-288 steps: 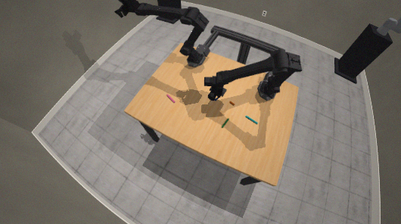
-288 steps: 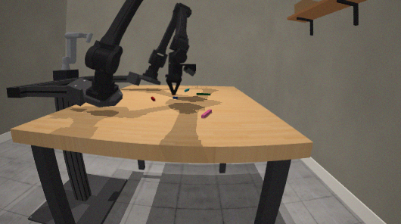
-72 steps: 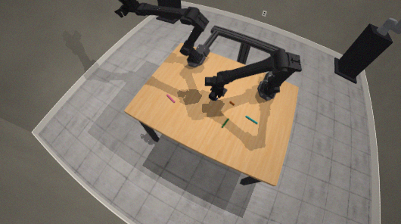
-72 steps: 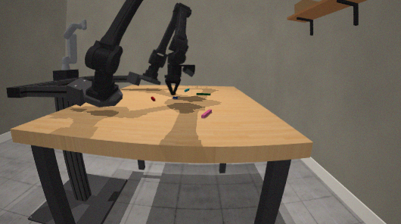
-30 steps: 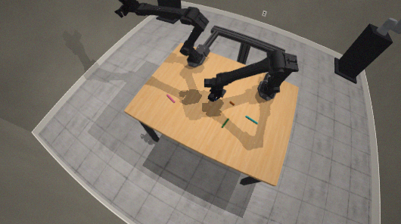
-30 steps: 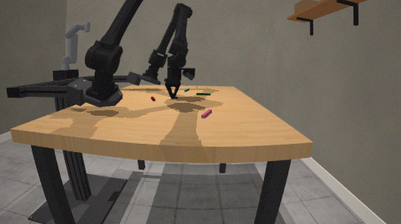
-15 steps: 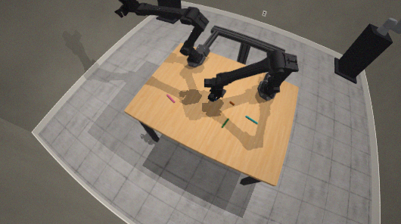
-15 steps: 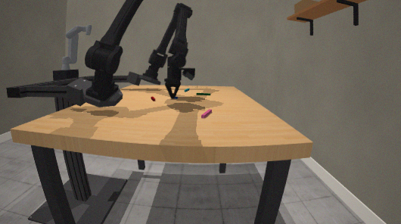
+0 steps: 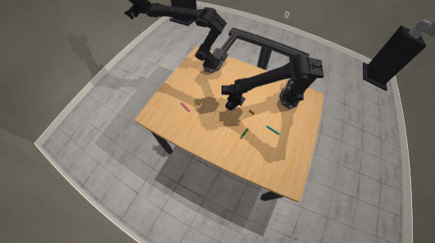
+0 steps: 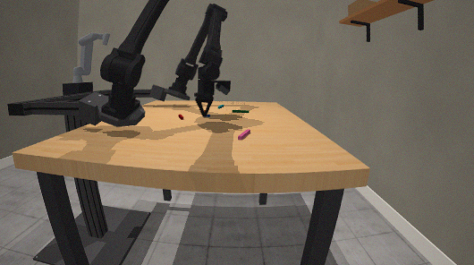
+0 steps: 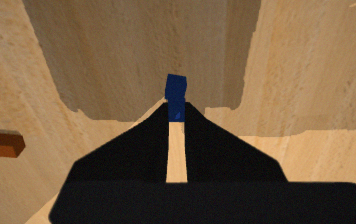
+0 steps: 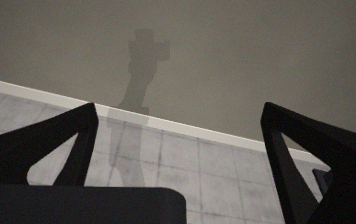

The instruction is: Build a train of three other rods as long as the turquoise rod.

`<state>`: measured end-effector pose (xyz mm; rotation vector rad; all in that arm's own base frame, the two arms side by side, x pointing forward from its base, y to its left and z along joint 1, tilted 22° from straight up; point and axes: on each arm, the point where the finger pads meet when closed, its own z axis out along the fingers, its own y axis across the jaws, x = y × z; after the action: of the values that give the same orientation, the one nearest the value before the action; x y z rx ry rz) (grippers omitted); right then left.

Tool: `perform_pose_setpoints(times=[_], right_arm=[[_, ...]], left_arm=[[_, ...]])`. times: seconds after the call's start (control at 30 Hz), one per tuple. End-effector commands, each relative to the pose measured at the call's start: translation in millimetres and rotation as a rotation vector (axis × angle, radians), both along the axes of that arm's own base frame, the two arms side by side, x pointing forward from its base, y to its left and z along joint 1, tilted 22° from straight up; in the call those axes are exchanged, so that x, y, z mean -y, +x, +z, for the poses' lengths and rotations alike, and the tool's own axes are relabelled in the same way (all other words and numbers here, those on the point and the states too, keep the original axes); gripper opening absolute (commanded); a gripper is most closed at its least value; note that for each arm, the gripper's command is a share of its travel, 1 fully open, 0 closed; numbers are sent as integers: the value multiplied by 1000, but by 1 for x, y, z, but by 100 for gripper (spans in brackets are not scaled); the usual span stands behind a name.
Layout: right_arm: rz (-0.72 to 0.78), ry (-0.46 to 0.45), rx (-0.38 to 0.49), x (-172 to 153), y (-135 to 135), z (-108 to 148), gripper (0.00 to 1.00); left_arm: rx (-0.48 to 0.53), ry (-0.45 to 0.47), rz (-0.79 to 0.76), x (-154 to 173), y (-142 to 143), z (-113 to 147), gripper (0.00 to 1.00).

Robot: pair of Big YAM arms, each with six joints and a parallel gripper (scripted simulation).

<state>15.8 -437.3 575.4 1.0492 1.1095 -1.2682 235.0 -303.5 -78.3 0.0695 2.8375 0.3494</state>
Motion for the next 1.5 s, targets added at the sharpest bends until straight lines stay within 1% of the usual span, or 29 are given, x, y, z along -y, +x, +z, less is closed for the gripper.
perform_pose_setpoints(times=[0.0,0.7,0.8,0.9,0.97,1.1,1.17,1.33,1.47], right_arm=[[-19,-87,19,-4,-9,46,100],[-19,-87,19,-4,-9,46,100],[-19,-87,19,-4,-9,46,100],[-19,-87,19,-4,-9,46,100],[-19,-87,19,-4,-9,46,100],[-19,-87,19,-4,-9,46,100],[-19,-87,19,-4,-9,46,100],[-19,-87,19,-4,-9,46,100],[-19,-87,19,-4,-9,46,100]], left_arm=[[-7,16,9,-9,3,-9,4],[-7,16,9,-9,3,-9,4],[-15,31,14,-13,0,-7,4],[10,-13,-4,9,-4,16,4],[22,-39,-4,25,-1,32,4],[21,-42,-3,32,-9,61,4],[21,-42,-3,32,-9,61,4],[21,-46,-3,41,-20,95,4],[21,-47,-3,44,-24,109,4]])
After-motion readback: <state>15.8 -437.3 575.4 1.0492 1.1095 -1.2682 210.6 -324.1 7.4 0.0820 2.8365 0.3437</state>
